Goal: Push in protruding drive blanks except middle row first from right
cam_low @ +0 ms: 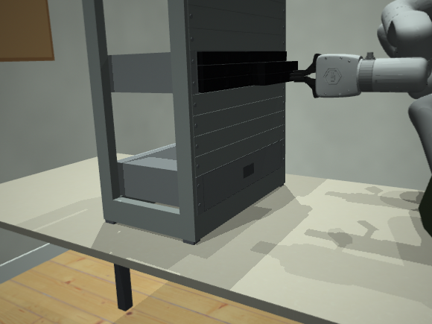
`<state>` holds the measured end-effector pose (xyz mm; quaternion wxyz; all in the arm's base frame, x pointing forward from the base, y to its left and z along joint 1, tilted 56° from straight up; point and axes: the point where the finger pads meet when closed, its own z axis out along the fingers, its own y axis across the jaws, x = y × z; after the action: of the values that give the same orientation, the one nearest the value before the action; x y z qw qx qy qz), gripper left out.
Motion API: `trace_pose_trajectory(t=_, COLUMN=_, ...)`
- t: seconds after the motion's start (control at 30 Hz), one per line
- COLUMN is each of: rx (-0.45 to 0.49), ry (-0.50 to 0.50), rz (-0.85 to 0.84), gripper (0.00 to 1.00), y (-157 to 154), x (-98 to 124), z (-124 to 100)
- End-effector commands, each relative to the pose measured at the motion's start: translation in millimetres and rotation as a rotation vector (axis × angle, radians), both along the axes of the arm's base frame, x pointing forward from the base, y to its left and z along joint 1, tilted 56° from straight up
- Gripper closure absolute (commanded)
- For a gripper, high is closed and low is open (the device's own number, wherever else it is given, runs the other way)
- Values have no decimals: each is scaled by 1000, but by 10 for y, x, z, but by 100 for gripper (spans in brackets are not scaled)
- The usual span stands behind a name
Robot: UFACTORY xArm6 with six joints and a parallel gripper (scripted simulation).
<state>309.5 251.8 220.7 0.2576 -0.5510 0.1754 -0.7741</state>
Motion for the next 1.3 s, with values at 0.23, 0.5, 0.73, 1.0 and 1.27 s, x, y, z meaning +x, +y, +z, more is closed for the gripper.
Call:
trace_pose_trajectory(t=0.23, rx=3, ry=-1, rz=0, gripper=100, y=-33, x=-35, z=-56)
trace_pose_trajectory(t=0.5, rx=3, ry=-1, rz=0, gripper=100, y=-29, x=347, z=79)
trace_pose_trajectory(t=0.73, rx=3, ry=-1, rz=0, gripper=100, y=-29, x=394, z=95)
trace_pose_trajectory(t=1.0, rx=3, ry=-1, rz=0, gripper=100, y=-29, x=394, z=95)
trace_pose_trajectory(t=1.27, rx=3, ry=-1, rz=0, gripper=100, y=-28, x=449, z=115)
